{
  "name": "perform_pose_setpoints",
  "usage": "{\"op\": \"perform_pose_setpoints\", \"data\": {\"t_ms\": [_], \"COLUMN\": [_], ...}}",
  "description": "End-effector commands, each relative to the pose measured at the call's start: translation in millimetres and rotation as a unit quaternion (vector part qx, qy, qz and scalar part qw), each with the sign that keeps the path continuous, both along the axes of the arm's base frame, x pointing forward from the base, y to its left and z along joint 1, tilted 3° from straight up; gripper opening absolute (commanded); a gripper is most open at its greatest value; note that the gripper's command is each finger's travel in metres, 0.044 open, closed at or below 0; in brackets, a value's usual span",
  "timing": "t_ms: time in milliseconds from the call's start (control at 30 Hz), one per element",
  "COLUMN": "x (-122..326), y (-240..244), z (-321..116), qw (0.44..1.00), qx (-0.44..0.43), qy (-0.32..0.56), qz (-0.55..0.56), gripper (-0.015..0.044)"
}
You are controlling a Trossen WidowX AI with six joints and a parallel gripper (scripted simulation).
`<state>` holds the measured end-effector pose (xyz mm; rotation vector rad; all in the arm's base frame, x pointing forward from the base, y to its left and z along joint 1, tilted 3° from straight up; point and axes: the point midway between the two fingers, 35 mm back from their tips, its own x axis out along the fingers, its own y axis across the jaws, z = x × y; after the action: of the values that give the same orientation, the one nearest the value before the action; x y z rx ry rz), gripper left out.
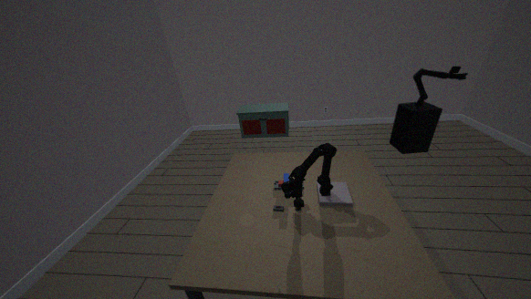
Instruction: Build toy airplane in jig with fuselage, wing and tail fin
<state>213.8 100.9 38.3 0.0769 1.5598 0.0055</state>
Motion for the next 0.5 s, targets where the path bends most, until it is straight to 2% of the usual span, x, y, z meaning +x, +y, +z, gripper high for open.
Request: {"op": "perform_pose_setpoints", "data": {"t_ms": [0,200,467], "x": [-3.2,-3.9,-3.9], "y": [-0.4,-0.4,-0.4], "z": [-10.8,-17.5,-17.5], "qw": [1.0,1.0,1.0], "qx": [-0.002,-0.002,-0.002], "qy": [0.008,0.008,0.008], "qz": [-0.002,-0.002,-0.002], "gripper": [0.044,0.044,0.023]}}
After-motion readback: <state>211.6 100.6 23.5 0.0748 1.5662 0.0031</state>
